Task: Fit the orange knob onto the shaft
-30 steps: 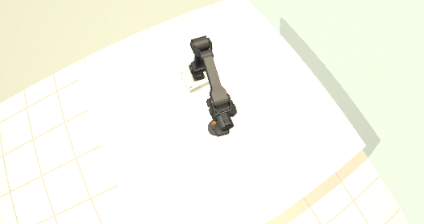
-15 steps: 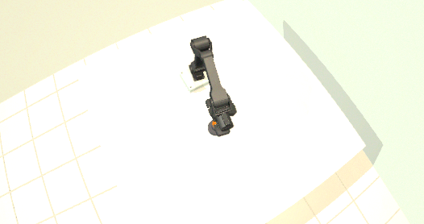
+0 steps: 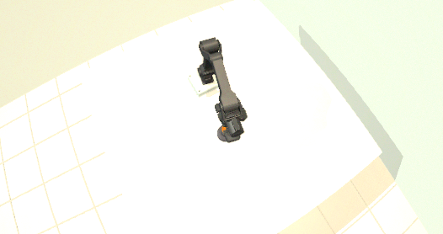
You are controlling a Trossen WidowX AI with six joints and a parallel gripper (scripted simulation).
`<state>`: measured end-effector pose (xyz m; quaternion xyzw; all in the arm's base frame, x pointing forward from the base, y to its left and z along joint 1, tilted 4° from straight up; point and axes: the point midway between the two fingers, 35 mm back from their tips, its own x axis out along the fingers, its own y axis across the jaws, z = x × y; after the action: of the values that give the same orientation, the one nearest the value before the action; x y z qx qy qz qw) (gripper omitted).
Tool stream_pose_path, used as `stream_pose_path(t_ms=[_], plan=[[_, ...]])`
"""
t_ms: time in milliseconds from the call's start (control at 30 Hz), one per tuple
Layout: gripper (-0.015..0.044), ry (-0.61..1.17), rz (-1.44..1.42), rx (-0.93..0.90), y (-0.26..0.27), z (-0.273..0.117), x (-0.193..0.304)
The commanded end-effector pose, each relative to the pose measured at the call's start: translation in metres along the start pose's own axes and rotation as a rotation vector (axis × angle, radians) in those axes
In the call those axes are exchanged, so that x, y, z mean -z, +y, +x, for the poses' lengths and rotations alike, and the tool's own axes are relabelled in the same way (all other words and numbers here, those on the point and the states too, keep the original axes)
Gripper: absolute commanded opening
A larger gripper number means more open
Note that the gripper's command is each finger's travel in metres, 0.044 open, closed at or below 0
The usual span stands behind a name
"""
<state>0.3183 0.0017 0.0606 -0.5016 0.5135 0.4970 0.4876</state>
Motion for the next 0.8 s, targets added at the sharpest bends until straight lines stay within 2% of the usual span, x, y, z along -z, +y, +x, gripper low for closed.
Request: stream_pose_path(t_ms=[0,133,333,767], plan=[[0.0,0.001,-0.005,0.001,-0.0002,-0.0033,0.0001],[0.0,0.001,-0.031,0.001,-0.0007,-0.0045,0.0001],[0.0,0.002,-0.215,0.001,-0.001,-0.0025,0.0001],[0.0,0.002,-0.215,0.001,-0.0003,0.0001,0.0002]])
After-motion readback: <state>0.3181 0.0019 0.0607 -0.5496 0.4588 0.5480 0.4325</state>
